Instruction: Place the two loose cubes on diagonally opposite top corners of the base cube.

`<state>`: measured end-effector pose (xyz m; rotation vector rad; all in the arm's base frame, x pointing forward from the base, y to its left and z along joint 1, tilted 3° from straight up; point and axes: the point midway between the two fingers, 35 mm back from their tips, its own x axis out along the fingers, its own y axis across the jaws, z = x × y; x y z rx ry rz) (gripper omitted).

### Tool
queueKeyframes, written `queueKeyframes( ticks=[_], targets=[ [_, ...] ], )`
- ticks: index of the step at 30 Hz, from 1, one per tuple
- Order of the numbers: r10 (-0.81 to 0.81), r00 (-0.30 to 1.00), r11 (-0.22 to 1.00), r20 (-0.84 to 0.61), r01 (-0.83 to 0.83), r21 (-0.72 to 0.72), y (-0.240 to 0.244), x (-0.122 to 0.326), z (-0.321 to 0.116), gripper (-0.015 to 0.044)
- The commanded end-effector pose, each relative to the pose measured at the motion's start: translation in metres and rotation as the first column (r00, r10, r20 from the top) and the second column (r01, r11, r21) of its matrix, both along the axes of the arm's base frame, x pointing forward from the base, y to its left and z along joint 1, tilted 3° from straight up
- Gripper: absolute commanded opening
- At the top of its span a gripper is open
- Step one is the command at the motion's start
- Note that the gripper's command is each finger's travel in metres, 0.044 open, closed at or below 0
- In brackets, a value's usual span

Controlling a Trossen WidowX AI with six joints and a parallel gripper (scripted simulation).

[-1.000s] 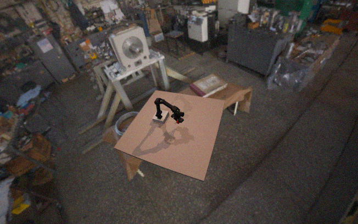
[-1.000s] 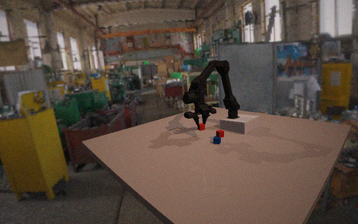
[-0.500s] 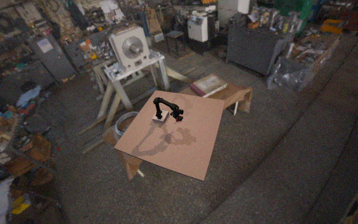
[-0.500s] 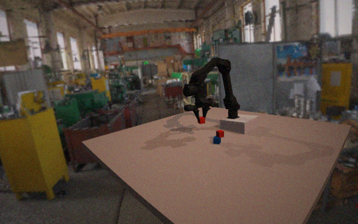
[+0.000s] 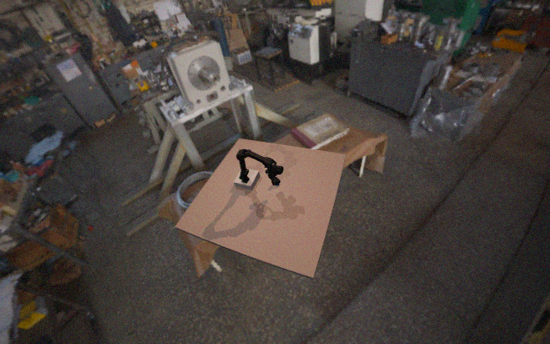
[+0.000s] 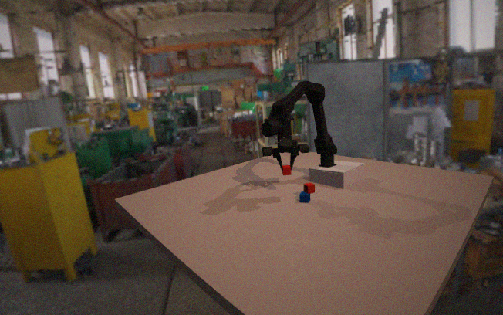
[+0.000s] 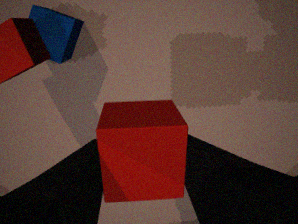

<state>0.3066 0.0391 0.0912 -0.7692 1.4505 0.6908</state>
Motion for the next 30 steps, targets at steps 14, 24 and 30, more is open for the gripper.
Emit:
queueKeyframes(
  ticks=[14, 24, 30],
  targets=[
    [-0.475, 0.880, 0.880, 0.025, 0.475, 0.016, 0.031, 0.001, -0.004, 0.0105],
    [-0.706, 0.707, 0.708, 0.030, 0.706, 0.030, 0.050, -0.001, -0.007, 0.0105],
    [-0.818, 0.574, 0.575, 0.032, 0.817, 0.039, 0.061, -0.003, -0.009, 0.0105]
  ],
)
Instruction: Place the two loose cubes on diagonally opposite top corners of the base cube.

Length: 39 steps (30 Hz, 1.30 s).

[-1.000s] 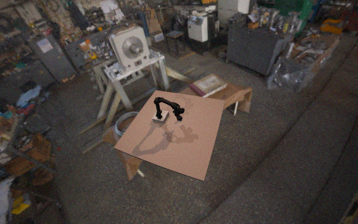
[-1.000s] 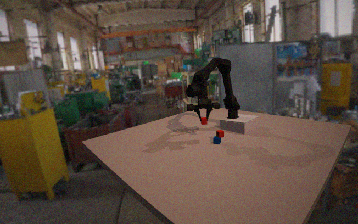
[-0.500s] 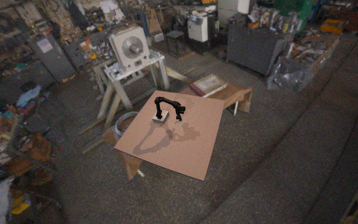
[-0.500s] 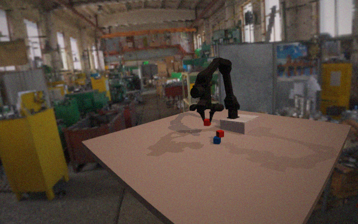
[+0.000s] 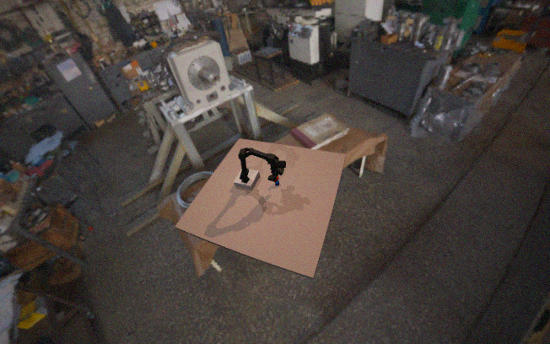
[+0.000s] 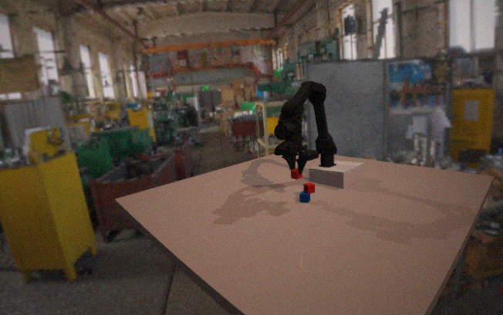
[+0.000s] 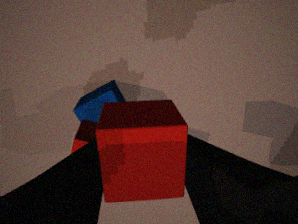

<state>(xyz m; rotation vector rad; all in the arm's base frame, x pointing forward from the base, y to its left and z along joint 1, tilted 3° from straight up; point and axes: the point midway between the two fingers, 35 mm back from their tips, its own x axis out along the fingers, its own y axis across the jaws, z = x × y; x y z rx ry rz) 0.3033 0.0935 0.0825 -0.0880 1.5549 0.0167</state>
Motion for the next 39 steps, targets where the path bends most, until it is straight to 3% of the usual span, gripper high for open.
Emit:
queueKeyframes(
  ticks=[1, 8, 39],
  targets=[
    [-0.119, 0.993, 0.993, 0.010, 0.119, 0.004, 0.008, 0.000, -0.001, 0.0105],
    [-0.298, 0.954, 0.955, 0.017, 0.298, 0.011, 0.020, -0.002, -0.002, 0.0105],
    [-0.309, 0.951, 0.951, 0.017, 0.309, 0.011, 0.017, -0.002, -0.037, 0.0105]
  ],
)
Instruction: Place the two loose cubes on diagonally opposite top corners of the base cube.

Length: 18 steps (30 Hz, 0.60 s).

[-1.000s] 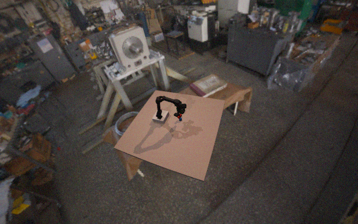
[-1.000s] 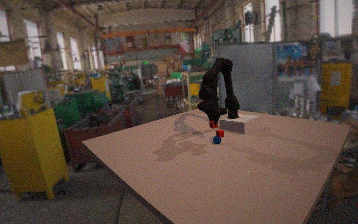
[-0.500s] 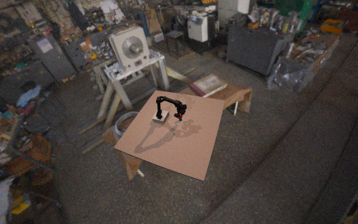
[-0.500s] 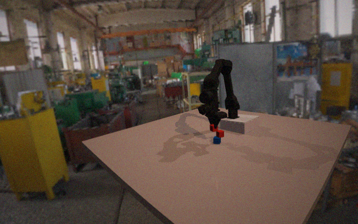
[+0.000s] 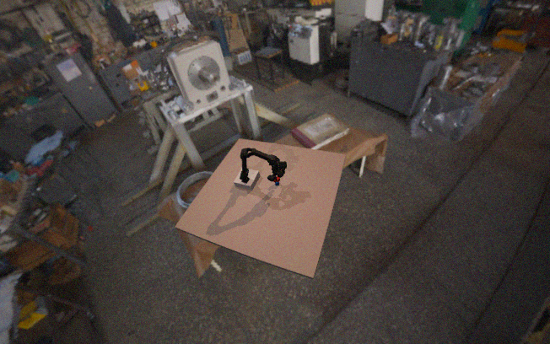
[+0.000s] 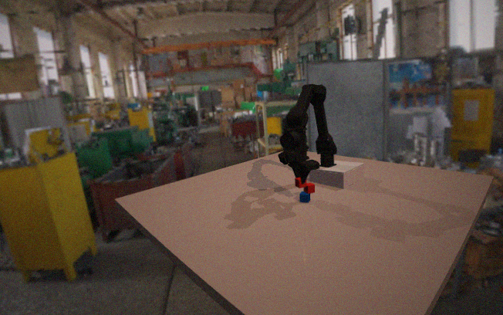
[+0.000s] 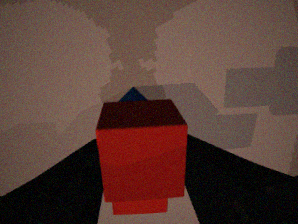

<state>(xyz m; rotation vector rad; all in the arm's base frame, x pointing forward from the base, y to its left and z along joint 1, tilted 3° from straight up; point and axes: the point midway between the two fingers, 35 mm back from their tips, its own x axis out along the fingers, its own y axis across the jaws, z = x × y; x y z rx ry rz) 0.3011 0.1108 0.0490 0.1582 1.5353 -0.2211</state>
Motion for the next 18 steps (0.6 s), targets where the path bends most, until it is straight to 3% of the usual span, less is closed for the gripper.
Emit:
queueKeyframes(
  ticks=[1, 18],
  targets=[
    [-0.005, 1.000, 1.000, 0.000, 0.005, 0.000, 0.000, 0.000, -0.007, 0.0105],
    [-0.001, 1.000, 1.000, 0.000, 0.001, 0.000, -0.001, 0.002, -0.029, 0.0105]
  ],
)
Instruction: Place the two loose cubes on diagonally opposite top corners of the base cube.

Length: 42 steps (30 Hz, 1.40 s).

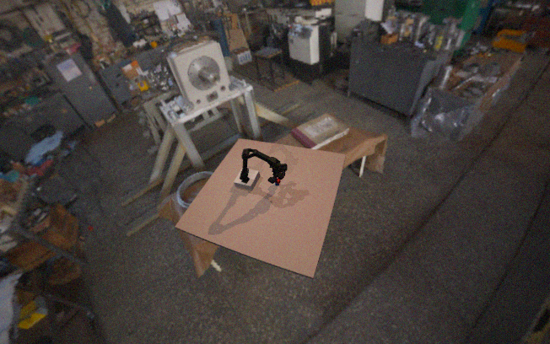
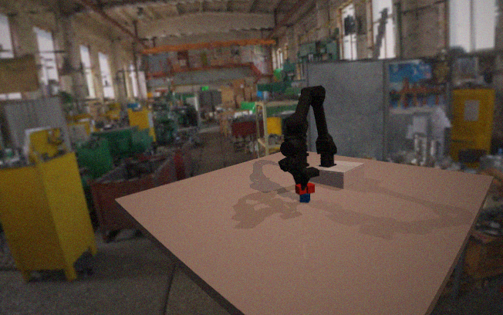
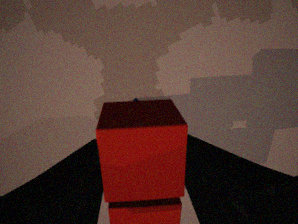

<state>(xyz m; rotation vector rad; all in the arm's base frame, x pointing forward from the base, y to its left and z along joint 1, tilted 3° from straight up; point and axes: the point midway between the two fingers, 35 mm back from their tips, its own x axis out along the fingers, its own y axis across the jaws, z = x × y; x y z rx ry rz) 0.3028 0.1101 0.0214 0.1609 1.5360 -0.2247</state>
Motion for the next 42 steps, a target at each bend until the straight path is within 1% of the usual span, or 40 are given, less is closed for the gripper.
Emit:
queueKeyframes(
  ticks=[1, 16, 20, 25, 42],
  targets=[
    [0.003, 1.000, 1.000, 0.001, -0.003, 0.000, 0.000, 0.000, -0.001, 0.0105],
    [0.005, 1.000, 1.000, 0.000, -0.005, 0.000, 0.000, 0.000, -0.002, 0.0105],
    [0.005, 1.000, 1.000, 0.000, -0.005, 0.000, 0.000, 0.000, -0.002, 0.0205],
    [0.005, 1.000, 1.000, 0.000, -0.005, 0.000, 0.000, 0.000, -0.002, 0.0205],
    [0.000, 1.000, 1.000, -0.001, 0.000, 0.000, 0.001, -0.001, 0.024, 0.0205]
  ],
)
